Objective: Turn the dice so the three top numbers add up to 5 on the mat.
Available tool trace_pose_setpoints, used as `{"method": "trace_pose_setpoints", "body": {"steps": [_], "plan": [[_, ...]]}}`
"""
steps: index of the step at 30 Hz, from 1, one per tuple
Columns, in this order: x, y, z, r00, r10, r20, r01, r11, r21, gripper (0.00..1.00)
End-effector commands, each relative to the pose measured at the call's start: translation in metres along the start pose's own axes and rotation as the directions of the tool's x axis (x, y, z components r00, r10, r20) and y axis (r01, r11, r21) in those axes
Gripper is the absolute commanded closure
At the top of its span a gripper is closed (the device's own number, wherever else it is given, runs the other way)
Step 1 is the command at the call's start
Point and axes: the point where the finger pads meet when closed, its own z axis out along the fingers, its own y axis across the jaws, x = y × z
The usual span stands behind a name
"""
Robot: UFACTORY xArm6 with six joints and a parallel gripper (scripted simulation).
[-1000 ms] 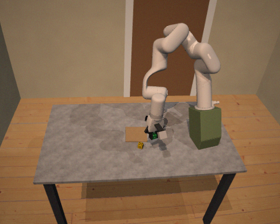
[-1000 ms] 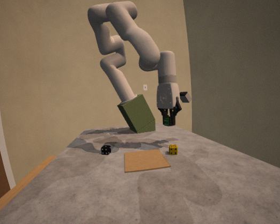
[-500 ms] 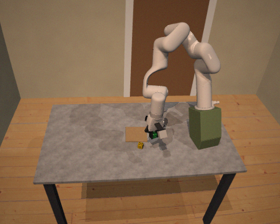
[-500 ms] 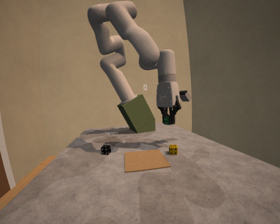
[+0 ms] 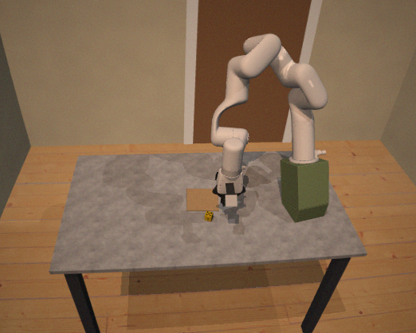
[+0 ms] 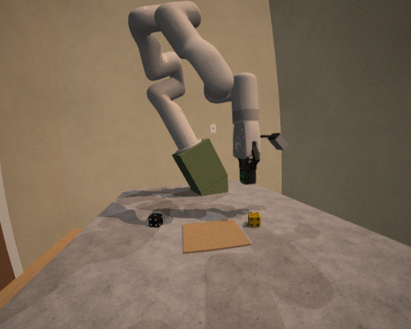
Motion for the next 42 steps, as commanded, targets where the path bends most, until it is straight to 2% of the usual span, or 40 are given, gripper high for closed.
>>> {"method": "trace_pose_setpoints", "body": {"steps": [1, 8, 11, 13, 15, 17, 25, 27, 29, 30, 34, 35, 37, 40, 42], "plan": [[0.0002, 0.0021, 0.0001, 0.985, 0.171, -0.003, -0.171, 0.985, -0.017, 0.73], [-0.0005, 0.0036, 0.002, 0.9, 0.437, -0.007, -0.437, 0.899, -0.015, 0.73], [-0.0006, 0.0037, 0.0021, 0.887, 0.461, -0.008, -0.461, 0.887, -0.015, 0.73], [-0.0009, 0.0044, 0.003, 0.821, 0.571, -0.009, -0.571, 0.821, -0.014, 0.73], [-0.001, 0.0046, 0.0032, 0.799, 0.601, -0.01, -0.601, 0.799, -0.014, 0.73], [-0.0012, 0.005, 0.0038, 0.747, 0.665, -0.011, -0.665, 0.747, -0.013, 0.73], [-0.0021, 0.0067, 0.006, 0.496, 0.868, -0.014, -0.868, 0.496, -0.009, 0.73], [-0.0021, 0.0067, 0.006, 0.496, 0.868, -0.014, -0.868, 0.496, -0.009, 0.73], [-0.0024, 0.0074, 0.007, 0.364, 0.931, -0.015, -0.931, 0.364, -0.006, 0.73], [-0.0025, 0.0075, 0.007, 0.362, 0.932, -0.016, -0.932, 0.362, -0.006, 0.73], [-0.0028, 0.0081, 0.0079, 0.234, 0.972, -0.016, -0.972, 0.234, -0.004, 0.73], [-0.003, 0.0084, 0.0083, 0.175, 0.984, -0.016, -0.985, 0.175, -0.003, 0.73], [-0.0031, 0.0087, 0.0087, 0.12, 0.993, -0.017, -0.993, 0.12, -0.002, 0.73], [-0.0035, 0.0094, 0.0096, -0.016, 1.0, -0.017, -1.0, -0.016, 0.0, 0.73], [-0.0037, 0.0097, 0.0101, -0.08, 0.997, -0.017, -0.997, -0.08, 0.001, 0.73]]}}
